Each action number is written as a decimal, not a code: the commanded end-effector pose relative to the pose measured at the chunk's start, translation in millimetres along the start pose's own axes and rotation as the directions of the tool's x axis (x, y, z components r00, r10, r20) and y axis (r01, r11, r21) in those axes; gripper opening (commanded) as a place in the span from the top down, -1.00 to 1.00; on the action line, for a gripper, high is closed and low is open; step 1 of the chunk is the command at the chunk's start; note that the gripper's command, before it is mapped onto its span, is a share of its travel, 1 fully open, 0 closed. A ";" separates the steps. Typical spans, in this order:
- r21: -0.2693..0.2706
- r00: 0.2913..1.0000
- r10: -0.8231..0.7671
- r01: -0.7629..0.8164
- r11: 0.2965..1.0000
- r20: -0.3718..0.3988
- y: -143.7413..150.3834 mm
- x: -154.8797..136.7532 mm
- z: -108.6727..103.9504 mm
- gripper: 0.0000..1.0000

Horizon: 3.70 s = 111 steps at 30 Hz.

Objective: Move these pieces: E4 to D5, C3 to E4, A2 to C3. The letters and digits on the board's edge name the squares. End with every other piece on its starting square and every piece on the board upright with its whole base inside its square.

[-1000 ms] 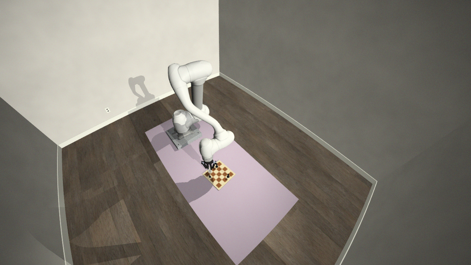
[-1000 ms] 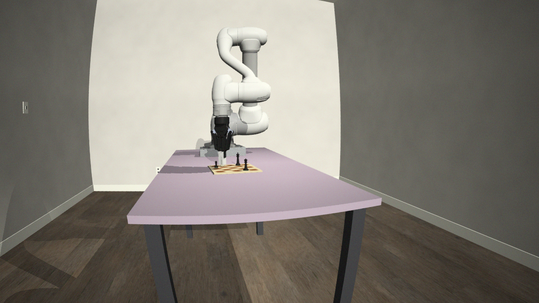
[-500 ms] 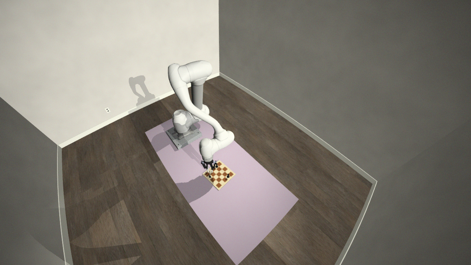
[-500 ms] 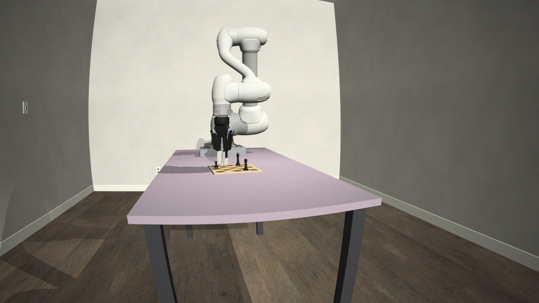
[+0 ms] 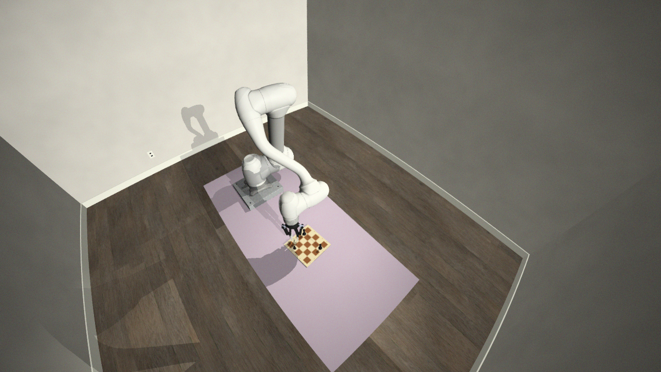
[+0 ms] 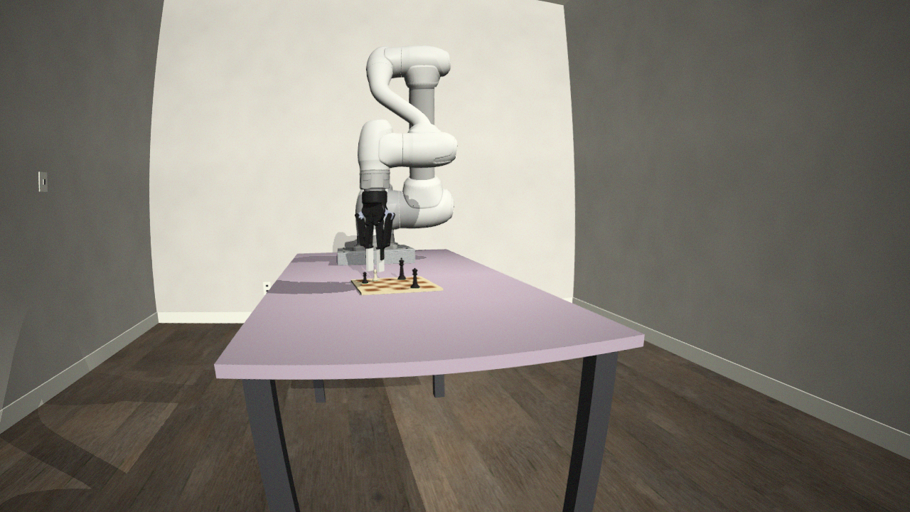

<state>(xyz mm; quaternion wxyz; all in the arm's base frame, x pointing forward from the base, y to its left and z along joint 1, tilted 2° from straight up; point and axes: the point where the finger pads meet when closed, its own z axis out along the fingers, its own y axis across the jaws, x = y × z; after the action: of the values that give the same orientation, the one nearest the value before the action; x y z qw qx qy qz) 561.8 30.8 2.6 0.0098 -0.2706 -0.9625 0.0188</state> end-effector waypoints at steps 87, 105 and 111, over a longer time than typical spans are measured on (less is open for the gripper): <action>0.032 -0.500 -0.865 0.865 -0.501 -0.032 156.4 -49.9 -85.8 -1.00; 0.000 -0.949 -0.315 0.315 -0.949 0.000 164.8 -51.3 -86.2 0.50; 0.000 -0.949 -0.315 0.315 -0.949 0.000 164.8 -51.3 -86.2 0.50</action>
<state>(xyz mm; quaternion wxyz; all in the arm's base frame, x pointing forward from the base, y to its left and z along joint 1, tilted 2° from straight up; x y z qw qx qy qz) 693.9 147.3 81.2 0.0202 0.9070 -0.4206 -0.0067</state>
